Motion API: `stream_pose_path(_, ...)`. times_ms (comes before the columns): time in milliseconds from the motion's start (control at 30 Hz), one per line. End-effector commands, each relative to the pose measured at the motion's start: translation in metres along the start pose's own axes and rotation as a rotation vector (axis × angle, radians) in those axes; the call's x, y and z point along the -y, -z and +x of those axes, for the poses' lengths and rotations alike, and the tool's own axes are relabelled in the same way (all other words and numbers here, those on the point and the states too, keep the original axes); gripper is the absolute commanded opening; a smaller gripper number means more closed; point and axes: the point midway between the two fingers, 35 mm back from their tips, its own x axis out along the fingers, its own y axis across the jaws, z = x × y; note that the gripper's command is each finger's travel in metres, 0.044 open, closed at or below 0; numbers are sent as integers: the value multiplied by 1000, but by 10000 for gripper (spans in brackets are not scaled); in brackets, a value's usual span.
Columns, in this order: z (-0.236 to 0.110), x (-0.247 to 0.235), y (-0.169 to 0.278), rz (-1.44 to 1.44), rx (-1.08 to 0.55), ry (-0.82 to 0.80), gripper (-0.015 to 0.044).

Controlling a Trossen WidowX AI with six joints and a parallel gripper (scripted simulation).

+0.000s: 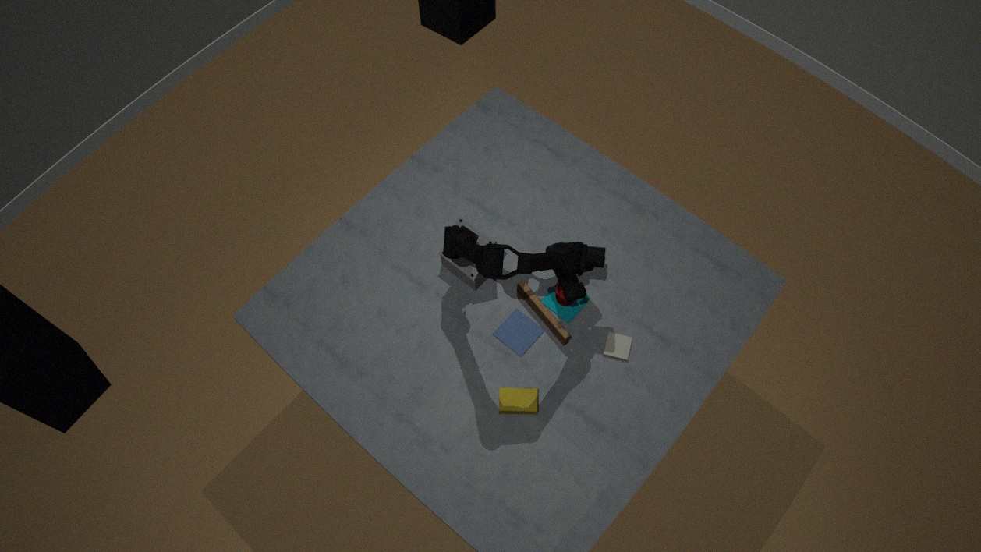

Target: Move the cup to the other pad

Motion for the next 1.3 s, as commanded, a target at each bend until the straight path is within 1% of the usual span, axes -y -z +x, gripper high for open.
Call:
stream_pose_path(0, -1, 0, 0, 1, 1, 1, 105)
stream_pose_path(33, -1, 0, 0, 1, 1, 1, 128)
stream_pose_path(367, -3, 0, -1, 0, 1, 1, 128)
stream_pose_path(1267, -50, -2, 3, -6, -2, 1, 128)
